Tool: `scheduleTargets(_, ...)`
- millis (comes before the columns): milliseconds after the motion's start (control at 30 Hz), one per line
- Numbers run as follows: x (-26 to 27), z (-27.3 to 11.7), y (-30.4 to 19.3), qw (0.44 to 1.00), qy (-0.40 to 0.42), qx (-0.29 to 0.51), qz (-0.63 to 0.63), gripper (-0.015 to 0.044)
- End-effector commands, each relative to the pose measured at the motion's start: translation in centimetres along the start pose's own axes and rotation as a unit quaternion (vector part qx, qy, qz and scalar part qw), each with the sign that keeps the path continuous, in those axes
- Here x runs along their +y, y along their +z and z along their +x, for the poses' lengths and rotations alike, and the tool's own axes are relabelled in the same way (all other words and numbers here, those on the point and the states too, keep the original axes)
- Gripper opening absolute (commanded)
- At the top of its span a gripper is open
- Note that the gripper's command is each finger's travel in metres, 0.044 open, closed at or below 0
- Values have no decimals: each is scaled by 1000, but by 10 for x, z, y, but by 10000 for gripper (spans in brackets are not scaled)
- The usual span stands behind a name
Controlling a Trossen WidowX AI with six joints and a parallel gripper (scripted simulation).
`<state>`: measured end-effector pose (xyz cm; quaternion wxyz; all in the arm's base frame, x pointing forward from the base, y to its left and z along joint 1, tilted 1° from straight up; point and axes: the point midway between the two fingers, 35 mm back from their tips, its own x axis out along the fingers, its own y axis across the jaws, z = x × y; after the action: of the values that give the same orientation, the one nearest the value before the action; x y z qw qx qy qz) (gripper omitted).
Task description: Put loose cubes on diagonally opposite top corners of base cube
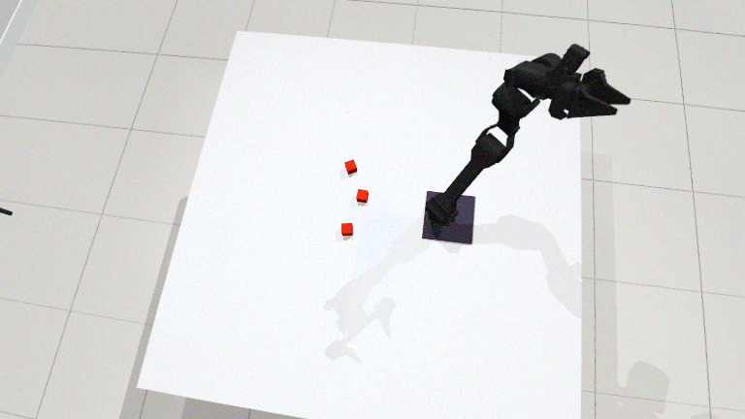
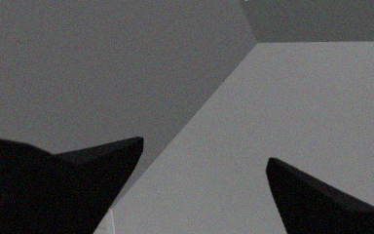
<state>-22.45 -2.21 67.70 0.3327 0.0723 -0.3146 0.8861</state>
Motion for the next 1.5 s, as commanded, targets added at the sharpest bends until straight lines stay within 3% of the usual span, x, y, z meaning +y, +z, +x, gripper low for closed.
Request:
scheduleTargets(0, -1, 0, 0, 1000, -1, -2, 1, 374)
scheduleTargets(133, -25, -3, -1, 999, -21, -32, 13, 269)
scheduleTargets(167, -33, -3, -3, 999, -31, -36, 13, 265)
scheduleTargets(800, -183, -36, -48, 970, -239, -33, -25, 265)
scheduleTargets(1467, -309, -138, -124, 878, -468, 68, -72, 265)
